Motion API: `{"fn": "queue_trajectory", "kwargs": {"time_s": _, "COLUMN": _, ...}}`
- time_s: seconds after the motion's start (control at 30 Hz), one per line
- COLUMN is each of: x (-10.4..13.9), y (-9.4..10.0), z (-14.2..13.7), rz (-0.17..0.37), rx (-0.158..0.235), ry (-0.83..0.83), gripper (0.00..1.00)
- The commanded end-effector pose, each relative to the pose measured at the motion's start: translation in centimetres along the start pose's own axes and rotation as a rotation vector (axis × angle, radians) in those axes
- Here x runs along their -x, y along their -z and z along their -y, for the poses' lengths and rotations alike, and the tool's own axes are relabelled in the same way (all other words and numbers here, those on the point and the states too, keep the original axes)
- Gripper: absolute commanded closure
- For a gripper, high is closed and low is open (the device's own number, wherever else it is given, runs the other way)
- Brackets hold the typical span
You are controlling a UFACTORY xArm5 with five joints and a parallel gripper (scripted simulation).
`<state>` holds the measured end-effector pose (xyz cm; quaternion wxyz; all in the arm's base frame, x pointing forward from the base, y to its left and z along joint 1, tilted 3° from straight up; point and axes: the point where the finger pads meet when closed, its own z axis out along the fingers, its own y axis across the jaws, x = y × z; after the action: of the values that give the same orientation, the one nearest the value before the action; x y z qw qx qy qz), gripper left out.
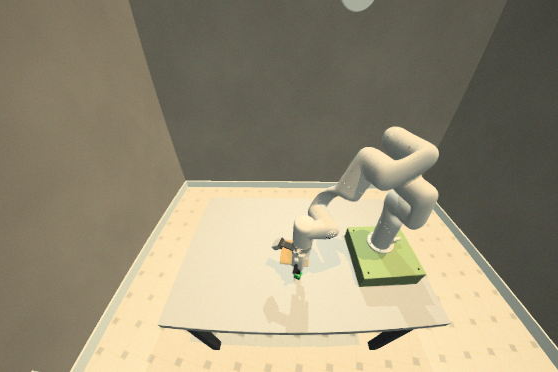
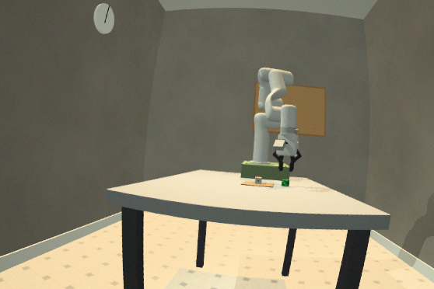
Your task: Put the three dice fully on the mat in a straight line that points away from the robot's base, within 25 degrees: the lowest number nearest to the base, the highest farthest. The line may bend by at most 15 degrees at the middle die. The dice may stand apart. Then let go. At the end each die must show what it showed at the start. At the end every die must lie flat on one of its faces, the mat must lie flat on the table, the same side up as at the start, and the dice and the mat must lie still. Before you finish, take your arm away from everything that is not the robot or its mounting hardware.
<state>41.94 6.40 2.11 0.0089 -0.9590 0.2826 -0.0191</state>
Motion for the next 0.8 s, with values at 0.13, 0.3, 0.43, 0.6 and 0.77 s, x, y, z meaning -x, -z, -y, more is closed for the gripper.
{"fn": "queue_trajectory", "kwargs": {"time_s": 0.13, "x": -0.1, "y": -1.0, "z": 0.1, "rz": -0.002, "rx": -0.001, "ry": 0.0, "gripper": 0.53}}
{"fn": "queue_trajectory", "kwargs": {"time_s": 0.3, "x": -0.1, "y": -1.8, "z": 0.1, "rz": -0.002, "rx": -0.002, "ry": 0.0, "gripper": 0.53}}
{"fn": "queue_trajectory", "kwargs": {"time_s": 0.43, "x": -0.1, "y": -2.1, "z": 0.1, "rz": -0.002, "rx": -0.002, "ry": 0.0, "gripper": 0.53}}
{"fn": "queue_trajectory", "kwargs": {"time_s": 0.6, "x": -0.1, "y": -2.6, "z": 0.2, "rz": -0.002, "rx": -0.002, "ry": 0.0, "gripper": 0.53}}
{"fn": "queue_trajectory", "kwargs": {"time_s": 0.77, "x": -0.1, "y": -3.0, "z": 0.2, "rz": -0.002, "rx": -0.002, "ry": 0.0, "gripper": 0.53}}
